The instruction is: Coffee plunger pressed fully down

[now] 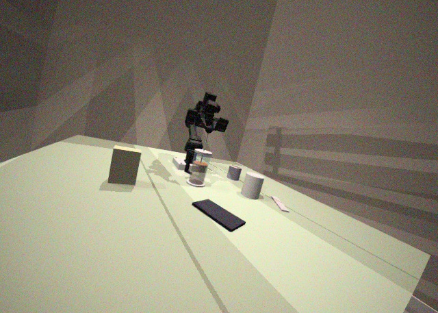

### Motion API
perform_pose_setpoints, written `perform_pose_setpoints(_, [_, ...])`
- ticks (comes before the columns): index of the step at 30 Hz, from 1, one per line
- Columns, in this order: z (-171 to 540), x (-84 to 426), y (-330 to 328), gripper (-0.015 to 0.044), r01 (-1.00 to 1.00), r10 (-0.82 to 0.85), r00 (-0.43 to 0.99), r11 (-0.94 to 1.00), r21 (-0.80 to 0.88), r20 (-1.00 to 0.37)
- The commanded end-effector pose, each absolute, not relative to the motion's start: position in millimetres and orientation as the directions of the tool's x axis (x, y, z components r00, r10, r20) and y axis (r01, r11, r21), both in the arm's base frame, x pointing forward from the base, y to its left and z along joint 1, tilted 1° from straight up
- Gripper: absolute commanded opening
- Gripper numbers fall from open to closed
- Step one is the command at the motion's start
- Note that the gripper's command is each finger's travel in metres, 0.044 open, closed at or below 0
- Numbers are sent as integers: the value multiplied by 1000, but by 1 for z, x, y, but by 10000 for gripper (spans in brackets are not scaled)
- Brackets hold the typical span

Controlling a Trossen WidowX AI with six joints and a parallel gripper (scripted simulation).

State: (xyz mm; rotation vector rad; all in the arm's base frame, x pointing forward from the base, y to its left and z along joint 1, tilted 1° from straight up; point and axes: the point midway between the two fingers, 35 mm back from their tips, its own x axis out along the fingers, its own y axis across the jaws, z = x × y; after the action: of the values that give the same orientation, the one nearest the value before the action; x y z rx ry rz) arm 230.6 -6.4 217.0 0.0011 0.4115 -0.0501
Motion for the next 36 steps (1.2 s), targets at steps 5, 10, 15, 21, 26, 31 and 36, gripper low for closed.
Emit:
perform_pose_setpoints(5, [168,230,-7,123,44,-48,867,999,-20,-496])
perform_pose_setpoints(10, [161,231,-7,123,44,-48,867,999,-20,-496])
perform_pose_setpoints(15, [154,234,-8,123,44,-48,867,999,-20,-496])
perform_pose_setpoints(21, [154,237,-8,123,44,-48,867,999,-20,-496])
perform_pose_setpoints(26, [155,239,-8,123,44,-48,867,999,-20,-496])
perform_pose_setpoints(31, [155,240,-8,123,44,-48,867,999,-20,-496])
perform_pose_setpoints(36, [156,241,-9,123,44,-48,867,999,-20,-496])
